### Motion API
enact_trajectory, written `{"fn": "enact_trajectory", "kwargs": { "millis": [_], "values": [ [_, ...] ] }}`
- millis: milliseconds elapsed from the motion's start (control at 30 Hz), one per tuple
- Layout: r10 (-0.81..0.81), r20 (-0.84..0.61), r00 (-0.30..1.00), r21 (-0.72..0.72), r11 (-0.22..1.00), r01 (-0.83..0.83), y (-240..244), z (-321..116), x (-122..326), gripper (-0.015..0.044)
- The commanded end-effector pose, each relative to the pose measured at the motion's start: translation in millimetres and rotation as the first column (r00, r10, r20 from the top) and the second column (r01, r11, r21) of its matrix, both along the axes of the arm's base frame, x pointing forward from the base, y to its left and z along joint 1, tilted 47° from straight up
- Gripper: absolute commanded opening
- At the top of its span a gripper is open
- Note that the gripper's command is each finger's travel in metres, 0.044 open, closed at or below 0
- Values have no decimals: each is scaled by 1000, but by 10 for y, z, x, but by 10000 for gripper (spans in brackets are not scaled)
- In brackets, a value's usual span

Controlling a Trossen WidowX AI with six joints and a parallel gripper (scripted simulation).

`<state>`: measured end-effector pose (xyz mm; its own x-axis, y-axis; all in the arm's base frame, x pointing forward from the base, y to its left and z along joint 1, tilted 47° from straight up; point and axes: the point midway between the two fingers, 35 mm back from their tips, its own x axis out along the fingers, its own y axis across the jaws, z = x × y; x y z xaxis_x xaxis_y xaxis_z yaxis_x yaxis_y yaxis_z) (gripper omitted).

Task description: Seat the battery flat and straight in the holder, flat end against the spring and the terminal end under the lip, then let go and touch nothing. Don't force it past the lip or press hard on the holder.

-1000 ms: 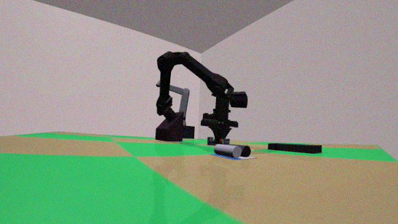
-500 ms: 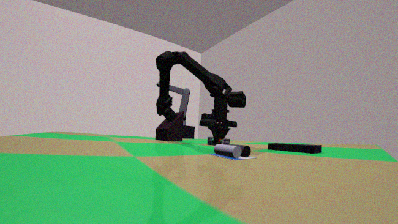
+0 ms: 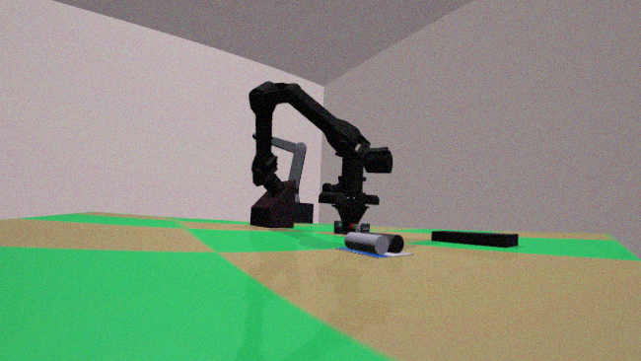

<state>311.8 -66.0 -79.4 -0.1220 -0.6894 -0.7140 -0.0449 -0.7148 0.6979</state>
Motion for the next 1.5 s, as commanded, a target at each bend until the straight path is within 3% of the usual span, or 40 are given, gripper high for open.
{"fn": "enact_trajectory", "kwargs": {
  "millis": [0,500,633,1067,1400,1467],
  "values": [
    [3,-4,1000,-1,1000,-3,-3,1,-14,76],
    [6,-1,1000,1,1000,-6,-4,1,-15,76],
    [6,-1,1000,1,1000,-6,-4,1,-15,178],
    [3,2,1000,1,1000,-3,107,104,-4,178],
    [3,3,1000,5,1000,-3,644,603,27,440],
    [3,2,1000,5,1000,-3,664,605,23,440]
  ]
}}
